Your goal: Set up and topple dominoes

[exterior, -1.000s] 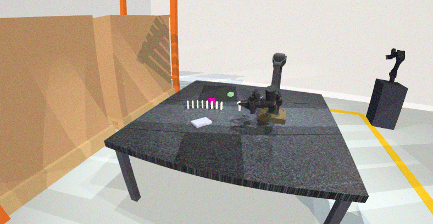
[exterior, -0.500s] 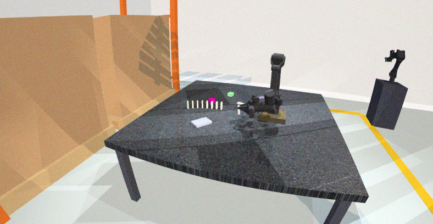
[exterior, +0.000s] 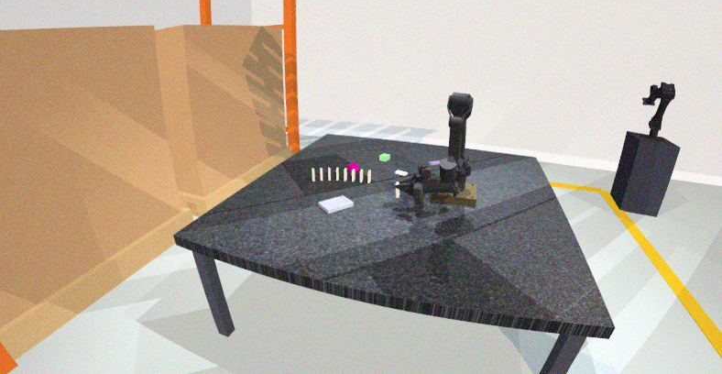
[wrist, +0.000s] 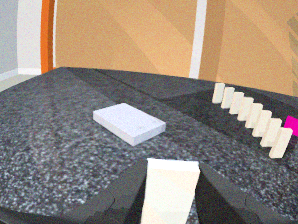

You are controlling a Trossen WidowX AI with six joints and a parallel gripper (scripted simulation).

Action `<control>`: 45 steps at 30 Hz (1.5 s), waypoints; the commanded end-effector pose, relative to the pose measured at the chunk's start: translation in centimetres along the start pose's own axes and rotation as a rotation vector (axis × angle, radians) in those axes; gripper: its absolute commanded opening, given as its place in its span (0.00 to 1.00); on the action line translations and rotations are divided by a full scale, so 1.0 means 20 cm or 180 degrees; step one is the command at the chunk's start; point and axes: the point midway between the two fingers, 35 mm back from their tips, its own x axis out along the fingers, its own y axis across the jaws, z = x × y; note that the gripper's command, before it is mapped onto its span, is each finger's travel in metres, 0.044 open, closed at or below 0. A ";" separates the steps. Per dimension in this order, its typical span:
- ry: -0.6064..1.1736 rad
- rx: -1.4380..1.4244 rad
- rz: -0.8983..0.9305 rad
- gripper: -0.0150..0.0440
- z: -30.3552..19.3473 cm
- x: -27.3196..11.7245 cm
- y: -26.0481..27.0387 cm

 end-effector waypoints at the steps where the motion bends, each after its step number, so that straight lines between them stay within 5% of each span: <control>1: -0.0001 0.0019 -0.0026 0.44 -0.03 0.00 -0.01; 32: 0.0022 0.0024 -0.0089 0.44 -0.19 0.02 -0.06; 45: 0.0022 0.0024 -0.0089 1.00 -0.19 0.02 -0.06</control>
